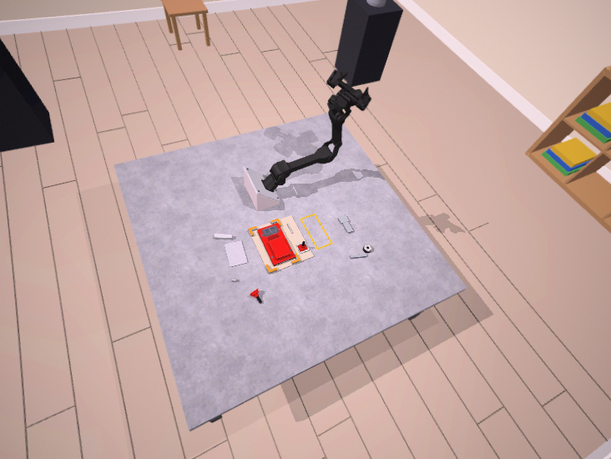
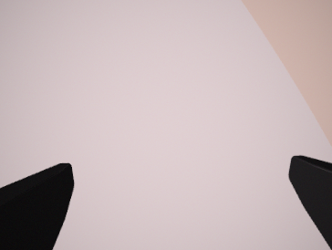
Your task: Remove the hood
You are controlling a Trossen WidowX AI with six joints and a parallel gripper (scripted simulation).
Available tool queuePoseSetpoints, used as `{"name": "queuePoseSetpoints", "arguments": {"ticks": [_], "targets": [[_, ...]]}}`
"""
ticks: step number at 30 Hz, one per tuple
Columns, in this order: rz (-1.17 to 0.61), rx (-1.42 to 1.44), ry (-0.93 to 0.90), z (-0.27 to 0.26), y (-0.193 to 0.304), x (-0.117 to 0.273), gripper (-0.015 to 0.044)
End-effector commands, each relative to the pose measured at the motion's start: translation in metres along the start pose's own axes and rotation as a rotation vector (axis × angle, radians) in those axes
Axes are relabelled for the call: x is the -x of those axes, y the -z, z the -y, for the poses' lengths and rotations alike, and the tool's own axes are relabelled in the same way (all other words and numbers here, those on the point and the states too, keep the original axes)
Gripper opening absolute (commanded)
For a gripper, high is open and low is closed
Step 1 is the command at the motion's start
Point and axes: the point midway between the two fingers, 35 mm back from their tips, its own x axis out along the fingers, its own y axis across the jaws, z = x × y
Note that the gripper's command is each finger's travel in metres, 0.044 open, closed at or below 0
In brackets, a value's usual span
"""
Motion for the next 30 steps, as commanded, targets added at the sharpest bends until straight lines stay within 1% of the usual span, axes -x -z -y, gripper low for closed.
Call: {"name": "queuePoseSetpoints", "arguments": {"ticks": [1, 5, 10, 18, 24, 30], "targets": [[0.002, -0.004, -0.001, -0.001, -0.001, 0.0, 0.044], [0.061, -0.108, -0.024, -0.013, -0.021, -0.009, 0.044], [0.206, -0.352, -0.091, -0.037, -0.075, -0.027, 0.044], [0.534, -0.781, -0.197, -0.049, -0.193, -0.052, 0.044], [0.775, -1.052, -0.352, -0.045, -0.28, -0.051, 0.044], [1.027, -1.291, -0.591, -0.031, -0.369, -0.031, 0.044]]}}
